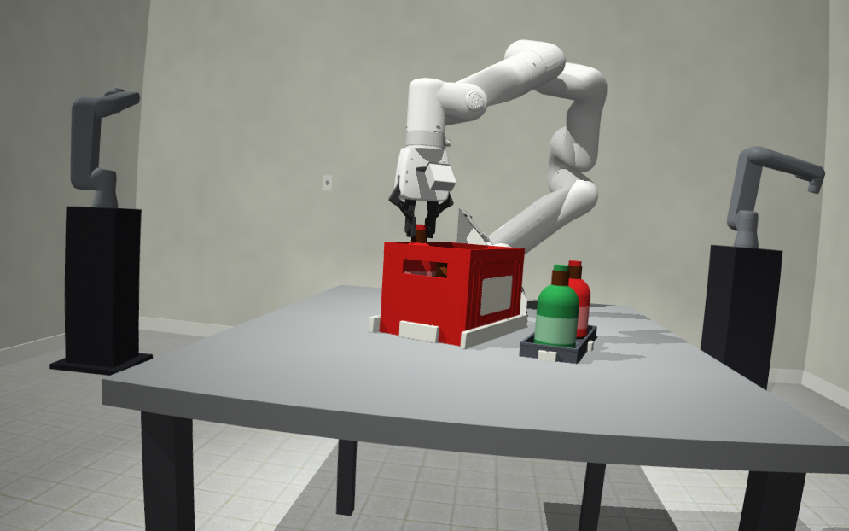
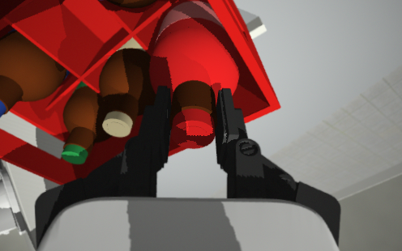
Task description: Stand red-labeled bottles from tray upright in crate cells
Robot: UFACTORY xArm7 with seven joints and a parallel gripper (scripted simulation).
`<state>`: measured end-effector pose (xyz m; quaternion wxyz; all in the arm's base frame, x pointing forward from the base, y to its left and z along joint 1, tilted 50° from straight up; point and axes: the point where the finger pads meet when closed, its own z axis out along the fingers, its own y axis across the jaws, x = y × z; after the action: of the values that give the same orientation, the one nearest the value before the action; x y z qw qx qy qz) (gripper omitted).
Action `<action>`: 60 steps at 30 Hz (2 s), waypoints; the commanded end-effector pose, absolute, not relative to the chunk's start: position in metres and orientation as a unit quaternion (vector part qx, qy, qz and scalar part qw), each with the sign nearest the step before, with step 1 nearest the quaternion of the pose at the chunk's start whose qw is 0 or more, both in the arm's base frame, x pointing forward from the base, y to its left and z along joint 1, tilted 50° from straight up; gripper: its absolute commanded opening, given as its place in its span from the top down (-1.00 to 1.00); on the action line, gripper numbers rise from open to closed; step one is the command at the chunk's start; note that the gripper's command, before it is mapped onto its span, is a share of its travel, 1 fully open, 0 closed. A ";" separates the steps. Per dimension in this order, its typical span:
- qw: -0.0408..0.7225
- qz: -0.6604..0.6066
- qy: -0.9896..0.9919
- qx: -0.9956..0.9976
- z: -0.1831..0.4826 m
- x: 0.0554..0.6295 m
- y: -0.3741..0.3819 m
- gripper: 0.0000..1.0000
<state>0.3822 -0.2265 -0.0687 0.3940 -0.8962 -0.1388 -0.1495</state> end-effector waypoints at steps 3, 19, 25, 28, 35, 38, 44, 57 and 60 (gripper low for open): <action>0.391 -0.150 -0.138 -0.897 -0.073 0.384 -0.223 1.00; 0.391 -0.150 -0.138 -0.897 -0.084 0.386 -0.212 1.00; 0.391 -0.150 -0.138 -0.897 -0.086 0.387 -0.210 1.00; 0.391 -0.150 -0.138 -0.897 -0.087 0.387 -0.208 1.00; 0.391 -0.150 -0.138 -0.897 -0.088 0.387 -0.207 1.00; 0.391 -0.150 -0.138 -0.897 -0.088 0.387 -0.207 1.00; 0.391 -0.150 -0.138 -0.897 -0.088 0.387 -0.207 1.00; 0.391 -0.150 -0.138 -0.897 -0.088 0.388 -0.207 1.00; 0.391 -0.150 -0.138 -0.897 -0.088 0.388 -0.207 1.00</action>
<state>0.3871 -0.2039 -0.0884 0.3940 -0.8962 -0.1388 -0.1495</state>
